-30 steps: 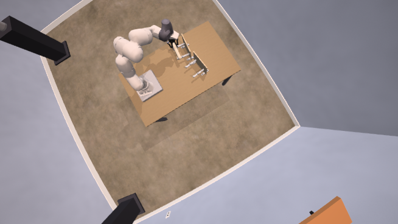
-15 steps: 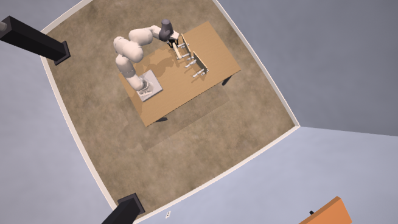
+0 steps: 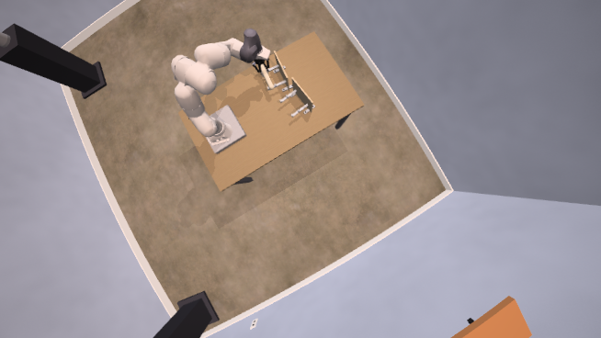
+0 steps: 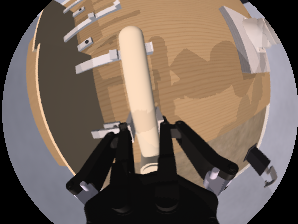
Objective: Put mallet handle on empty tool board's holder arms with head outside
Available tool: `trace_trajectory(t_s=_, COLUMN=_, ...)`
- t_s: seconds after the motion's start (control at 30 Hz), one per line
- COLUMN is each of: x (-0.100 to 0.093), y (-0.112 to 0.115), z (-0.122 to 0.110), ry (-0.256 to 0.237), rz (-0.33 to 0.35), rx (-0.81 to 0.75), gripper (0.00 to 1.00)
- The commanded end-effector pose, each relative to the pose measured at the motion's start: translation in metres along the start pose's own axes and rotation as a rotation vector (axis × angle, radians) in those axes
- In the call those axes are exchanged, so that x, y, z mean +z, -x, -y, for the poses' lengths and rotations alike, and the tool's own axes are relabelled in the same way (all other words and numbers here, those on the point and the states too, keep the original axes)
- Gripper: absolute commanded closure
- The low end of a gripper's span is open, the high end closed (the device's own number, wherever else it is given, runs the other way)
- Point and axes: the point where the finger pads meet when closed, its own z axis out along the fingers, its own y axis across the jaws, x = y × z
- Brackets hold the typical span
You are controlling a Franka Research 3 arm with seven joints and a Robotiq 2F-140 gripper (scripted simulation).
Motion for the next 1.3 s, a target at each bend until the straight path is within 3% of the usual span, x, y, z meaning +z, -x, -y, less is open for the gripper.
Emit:
trace_trajectory(t_s=0.0, x=-0.002, y=0.001, z=0.003, ry=-0.009, rz=0.004, rx=0.004, gripper=1.00)
trace_trajectory(t_s=0.6, x=-0.002, y=0.001, z=0.003, ry=-0.009, rz=0.004, rx=0.004, gripper=1.00)
trace_trajectory(t_s=1.27, x=0.013, y=0.001, z=0.005, ry=-0.010, rz=0.002, rx=0.006, gripper=1.00)
